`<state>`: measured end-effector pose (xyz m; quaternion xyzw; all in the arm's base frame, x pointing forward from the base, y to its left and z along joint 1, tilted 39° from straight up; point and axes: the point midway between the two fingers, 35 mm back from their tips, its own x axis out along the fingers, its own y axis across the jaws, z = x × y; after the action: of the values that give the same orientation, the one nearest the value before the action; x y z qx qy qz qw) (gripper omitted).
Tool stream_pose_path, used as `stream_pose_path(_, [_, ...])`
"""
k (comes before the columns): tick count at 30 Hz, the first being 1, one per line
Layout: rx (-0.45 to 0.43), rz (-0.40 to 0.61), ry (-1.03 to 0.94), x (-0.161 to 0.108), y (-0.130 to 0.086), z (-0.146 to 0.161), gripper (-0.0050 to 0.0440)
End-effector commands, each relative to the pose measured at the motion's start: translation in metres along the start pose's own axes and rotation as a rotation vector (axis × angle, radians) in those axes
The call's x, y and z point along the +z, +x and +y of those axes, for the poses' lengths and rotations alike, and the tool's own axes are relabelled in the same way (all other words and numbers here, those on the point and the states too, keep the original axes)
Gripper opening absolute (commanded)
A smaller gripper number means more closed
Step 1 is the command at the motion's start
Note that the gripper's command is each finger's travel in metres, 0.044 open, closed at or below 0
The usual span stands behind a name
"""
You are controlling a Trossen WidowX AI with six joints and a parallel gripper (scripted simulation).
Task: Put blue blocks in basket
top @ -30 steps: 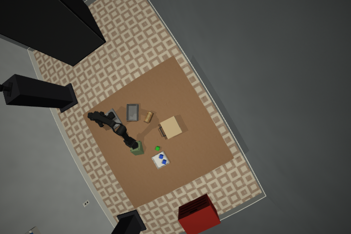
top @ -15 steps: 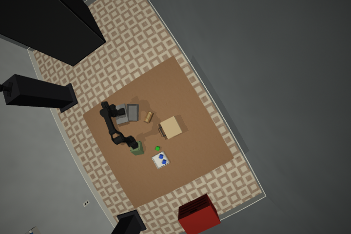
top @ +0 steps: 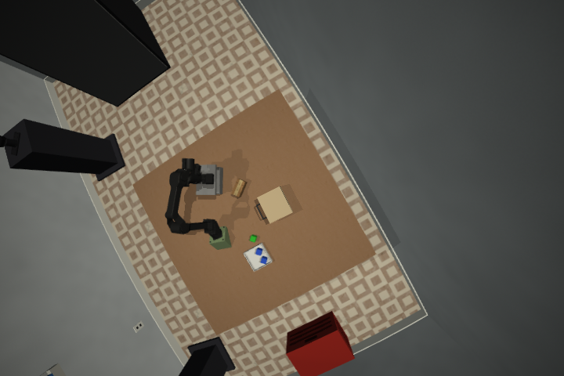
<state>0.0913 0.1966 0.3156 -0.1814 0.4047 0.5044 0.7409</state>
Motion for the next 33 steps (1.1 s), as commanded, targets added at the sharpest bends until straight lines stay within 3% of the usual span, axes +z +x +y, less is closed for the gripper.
stream_pose_path(1, [0.005,-0.004,0.009,0.001,0.012,-0.003,0.0])
stream_pose_path(7, [0.005,-0.004,0.009,0.001,0.036,-0.003,0.0])
stream_pose_path(22, [0.005,-0.004,0.009,0.001,0.038,-0.003,0.0])
stream_pose_path(33, [0.005,-0.004,0.019,-0.002,0.061,-0.004,0.0])
